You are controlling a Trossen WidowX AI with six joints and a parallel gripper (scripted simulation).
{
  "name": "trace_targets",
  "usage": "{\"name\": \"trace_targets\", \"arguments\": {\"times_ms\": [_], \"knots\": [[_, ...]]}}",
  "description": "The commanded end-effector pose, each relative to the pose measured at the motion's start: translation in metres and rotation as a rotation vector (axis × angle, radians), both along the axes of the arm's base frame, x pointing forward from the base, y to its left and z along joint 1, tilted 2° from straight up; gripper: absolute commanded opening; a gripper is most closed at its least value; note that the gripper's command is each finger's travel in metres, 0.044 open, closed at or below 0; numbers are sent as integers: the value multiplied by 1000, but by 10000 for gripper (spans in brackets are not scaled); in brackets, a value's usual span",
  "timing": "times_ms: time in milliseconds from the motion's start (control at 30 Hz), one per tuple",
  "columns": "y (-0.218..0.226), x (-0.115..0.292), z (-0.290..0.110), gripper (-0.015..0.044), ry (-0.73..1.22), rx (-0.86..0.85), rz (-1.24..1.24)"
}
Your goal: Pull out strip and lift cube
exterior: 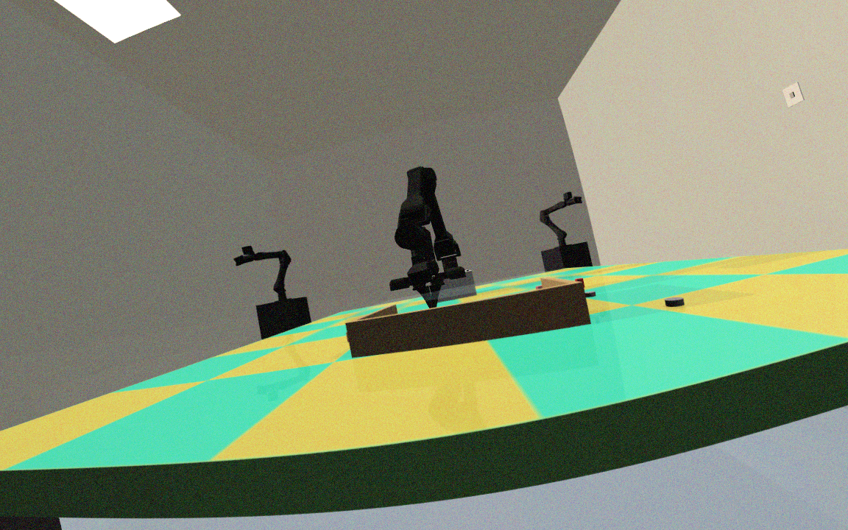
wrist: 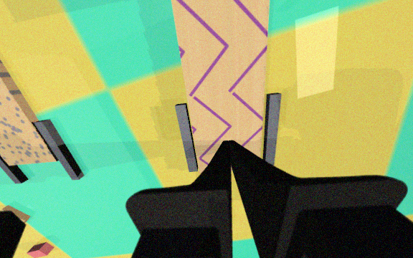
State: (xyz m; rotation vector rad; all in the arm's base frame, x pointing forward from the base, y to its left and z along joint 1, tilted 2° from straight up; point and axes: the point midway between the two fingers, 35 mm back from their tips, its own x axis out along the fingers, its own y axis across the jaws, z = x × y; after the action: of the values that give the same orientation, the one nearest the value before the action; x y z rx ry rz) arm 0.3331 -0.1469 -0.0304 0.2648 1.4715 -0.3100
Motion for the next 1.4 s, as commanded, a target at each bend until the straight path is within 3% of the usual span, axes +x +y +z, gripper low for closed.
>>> {"name": "trace_targets", "arguments": {"times_ms": [0,1367], "knots": [[4,-11,-5,0,15,9,1],[26,-69,-11,0,20,11,1]]}}
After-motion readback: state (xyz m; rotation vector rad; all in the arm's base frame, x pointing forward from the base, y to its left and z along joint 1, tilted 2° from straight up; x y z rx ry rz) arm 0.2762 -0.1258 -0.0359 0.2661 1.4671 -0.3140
